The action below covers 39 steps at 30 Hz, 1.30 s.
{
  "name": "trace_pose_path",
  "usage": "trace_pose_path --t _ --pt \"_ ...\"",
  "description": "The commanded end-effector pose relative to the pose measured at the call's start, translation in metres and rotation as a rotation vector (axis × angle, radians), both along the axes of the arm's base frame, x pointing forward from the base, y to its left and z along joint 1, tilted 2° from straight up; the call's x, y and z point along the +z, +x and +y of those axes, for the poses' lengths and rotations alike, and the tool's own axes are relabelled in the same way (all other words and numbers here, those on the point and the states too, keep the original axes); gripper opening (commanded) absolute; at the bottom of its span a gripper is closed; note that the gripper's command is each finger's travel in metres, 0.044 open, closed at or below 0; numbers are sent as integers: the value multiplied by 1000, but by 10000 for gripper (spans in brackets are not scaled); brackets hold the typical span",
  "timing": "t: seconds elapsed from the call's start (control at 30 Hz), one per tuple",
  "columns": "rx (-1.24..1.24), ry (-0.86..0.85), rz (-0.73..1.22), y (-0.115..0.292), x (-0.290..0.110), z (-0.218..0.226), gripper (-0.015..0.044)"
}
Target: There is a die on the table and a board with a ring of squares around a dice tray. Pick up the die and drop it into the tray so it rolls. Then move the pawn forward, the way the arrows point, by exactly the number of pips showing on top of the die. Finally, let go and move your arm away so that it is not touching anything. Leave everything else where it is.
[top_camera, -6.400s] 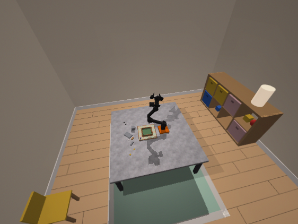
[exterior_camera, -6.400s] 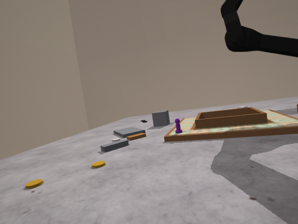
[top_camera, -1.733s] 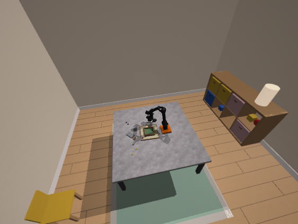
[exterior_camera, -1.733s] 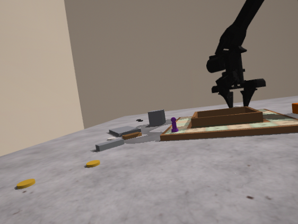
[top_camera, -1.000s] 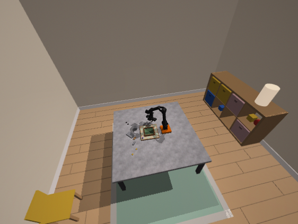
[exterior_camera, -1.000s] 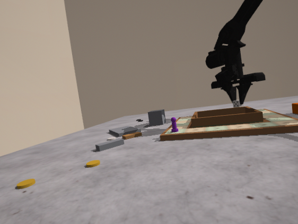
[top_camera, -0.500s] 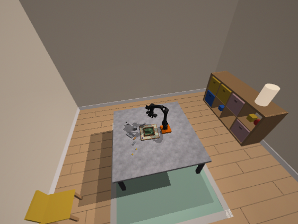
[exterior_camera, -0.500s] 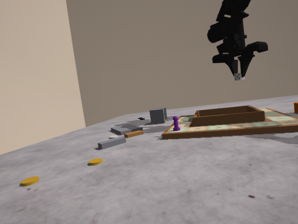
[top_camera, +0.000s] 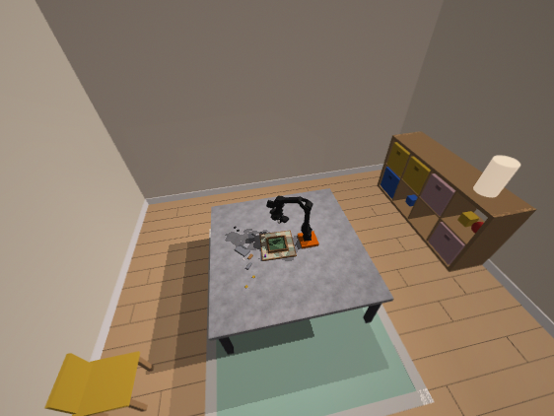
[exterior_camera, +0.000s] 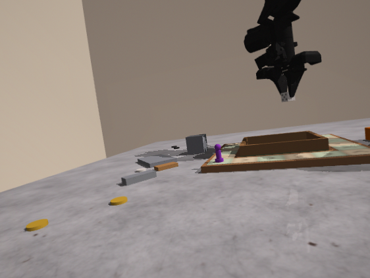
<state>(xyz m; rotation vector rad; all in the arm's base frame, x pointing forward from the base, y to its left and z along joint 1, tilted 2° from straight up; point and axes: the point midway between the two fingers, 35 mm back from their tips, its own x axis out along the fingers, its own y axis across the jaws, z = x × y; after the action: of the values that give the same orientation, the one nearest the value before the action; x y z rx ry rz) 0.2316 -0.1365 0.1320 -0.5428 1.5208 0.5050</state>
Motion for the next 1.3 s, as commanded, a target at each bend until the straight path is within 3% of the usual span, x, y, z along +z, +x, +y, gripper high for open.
trace_pose_path --t 0.0,1.03,1.27 --pt "-52 7 -7 8 -3 16 0" --pt "-569 14 -14 44 -35 153 0" --pt "-590 32 -60 44 -37 159 0"
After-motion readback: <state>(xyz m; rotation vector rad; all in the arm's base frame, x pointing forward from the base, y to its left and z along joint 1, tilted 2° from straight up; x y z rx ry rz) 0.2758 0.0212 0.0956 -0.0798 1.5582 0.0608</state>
